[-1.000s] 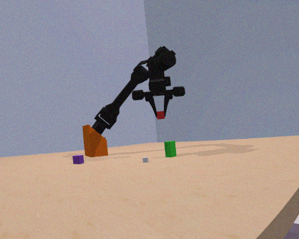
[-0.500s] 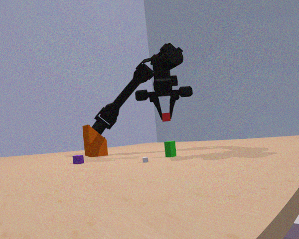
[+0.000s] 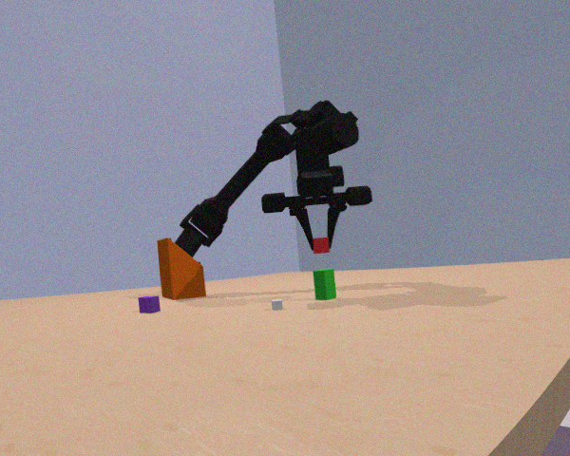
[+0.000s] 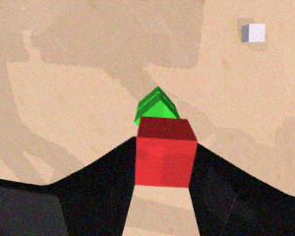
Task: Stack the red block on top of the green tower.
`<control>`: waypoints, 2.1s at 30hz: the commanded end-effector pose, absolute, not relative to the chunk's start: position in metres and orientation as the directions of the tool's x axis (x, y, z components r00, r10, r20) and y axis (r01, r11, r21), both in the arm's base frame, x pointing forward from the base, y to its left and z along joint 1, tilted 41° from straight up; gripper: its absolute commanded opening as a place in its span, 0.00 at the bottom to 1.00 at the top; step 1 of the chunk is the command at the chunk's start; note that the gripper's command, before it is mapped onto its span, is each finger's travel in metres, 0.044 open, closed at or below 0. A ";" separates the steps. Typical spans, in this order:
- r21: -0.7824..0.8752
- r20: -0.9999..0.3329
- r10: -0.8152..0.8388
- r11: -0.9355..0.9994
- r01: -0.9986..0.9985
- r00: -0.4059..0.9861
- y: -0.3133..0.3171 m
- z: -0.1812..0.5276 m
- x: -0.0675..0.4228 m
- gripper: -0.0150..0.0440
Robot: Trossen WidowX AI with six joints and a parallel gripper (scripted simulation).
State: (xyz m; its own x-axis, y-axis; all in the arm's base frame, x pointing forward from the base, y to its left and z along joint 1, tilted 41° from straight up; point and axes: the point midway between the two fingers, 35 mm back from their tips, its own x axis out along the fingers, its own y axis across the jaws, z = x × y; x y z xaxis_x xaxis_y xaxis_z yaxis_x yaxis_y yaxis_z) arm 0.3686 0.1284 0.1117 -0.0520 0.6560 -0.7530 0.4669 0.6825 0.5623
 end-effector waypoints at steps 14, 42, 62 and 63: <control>0.563 -0.749 0.661 0.677 0.474 -0.054 0.148 0.091 0.366 0.25; 0.561 -0.752 0.657 0.681 0.471 -0.054 0.148 0.090 0.366 0.39; 0.561 -0.752 0.657 0.681 0.471 -0.054 0.148 0.090 0.366 1.00; 0.561 -0.752 0.657 0.681 0.471 -0.054 0.148 0.090 0.366 1.00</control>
